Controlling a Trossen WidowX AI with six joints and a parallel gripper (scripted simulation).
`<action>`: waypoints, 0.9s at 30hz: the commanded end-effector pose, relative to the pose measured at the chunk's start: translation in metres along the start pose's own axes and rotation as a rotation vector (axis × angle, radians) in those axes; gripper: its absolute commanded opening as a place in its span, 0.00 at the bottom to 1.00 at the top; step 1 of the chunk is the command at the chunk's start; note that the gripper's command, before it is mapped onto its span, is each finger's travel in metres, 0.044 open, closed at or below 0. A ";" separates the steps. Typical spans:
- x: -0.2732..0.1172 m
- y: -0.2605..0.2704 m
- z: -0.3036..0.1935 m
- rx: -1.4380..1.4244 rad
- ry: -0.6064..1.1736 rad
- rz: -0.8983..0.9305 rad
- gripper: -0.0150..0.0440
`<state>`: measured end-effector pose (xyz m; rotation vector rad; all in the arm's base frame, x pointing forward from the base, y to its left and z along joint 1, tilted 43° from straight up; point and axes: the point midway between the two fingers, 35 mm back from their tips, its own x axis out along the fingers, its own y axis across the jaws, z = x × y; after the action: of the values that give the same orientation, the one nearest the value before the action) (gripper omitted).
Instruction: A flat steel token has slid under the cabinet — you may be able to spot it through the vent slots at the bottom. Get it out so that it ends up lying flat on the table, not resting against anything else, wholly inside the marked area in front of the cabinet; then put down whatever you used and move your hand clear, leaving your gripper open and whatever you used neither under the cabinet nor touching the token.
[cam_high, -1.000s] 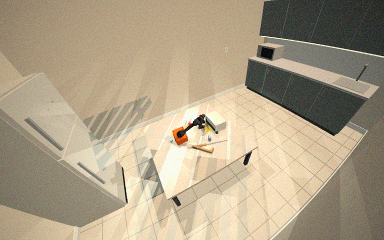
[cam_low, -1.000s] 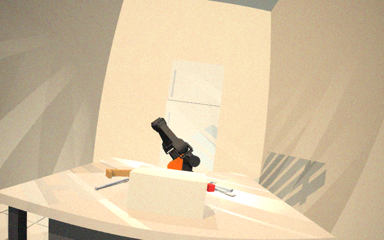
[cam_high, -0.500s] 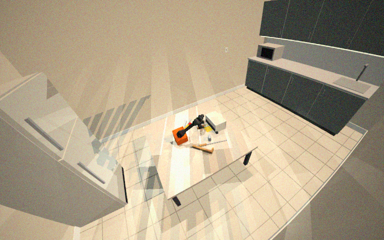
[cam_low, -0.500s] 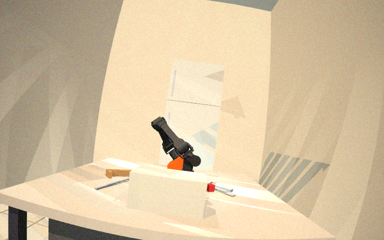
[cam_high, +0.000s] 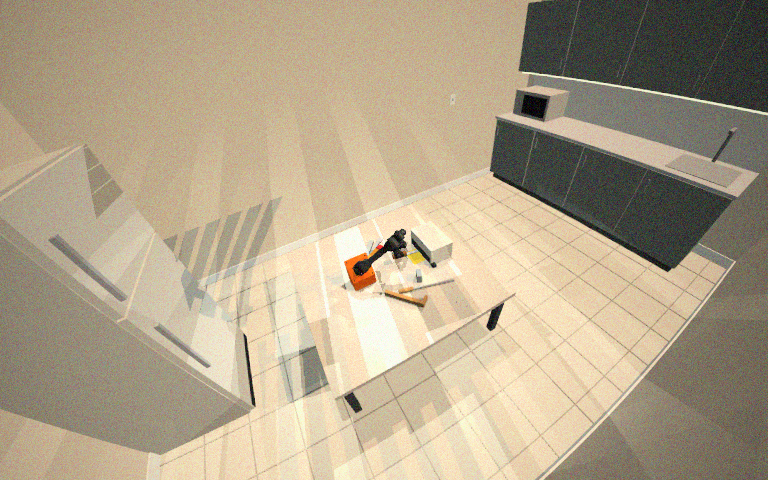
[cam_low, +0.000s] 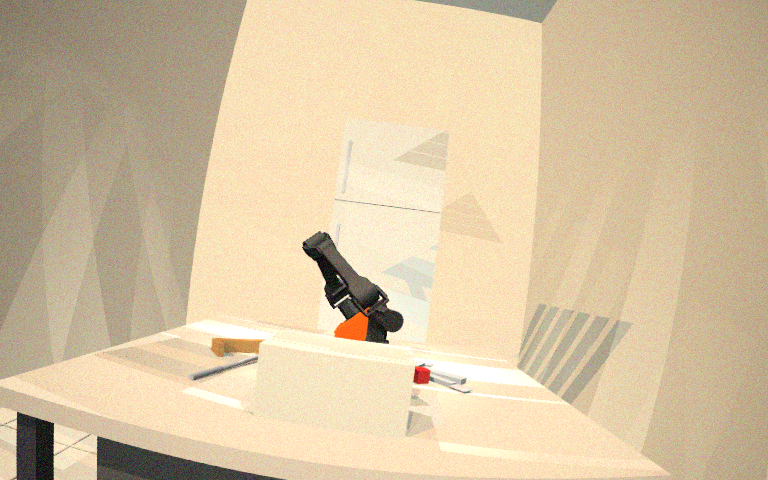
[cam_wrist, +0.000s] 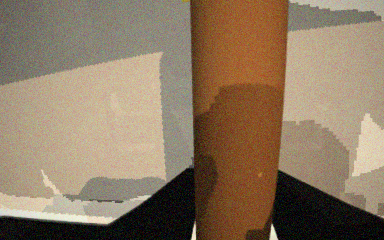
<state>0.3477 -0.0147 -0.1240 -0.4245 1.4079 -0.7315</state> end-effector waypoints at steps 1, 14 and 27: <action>0.001 0.000 -0.007 0.000 0.003 -0.002 0.25; 0.001 0.001 -0.023 -0.001 0.004 -0.002 0.25; 0.001 0.001 -0.039 -0.001 0.004 -0.002 0.25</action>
<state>0.3167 -0.0089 -0.1297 -0.4239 1.4087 -0.7308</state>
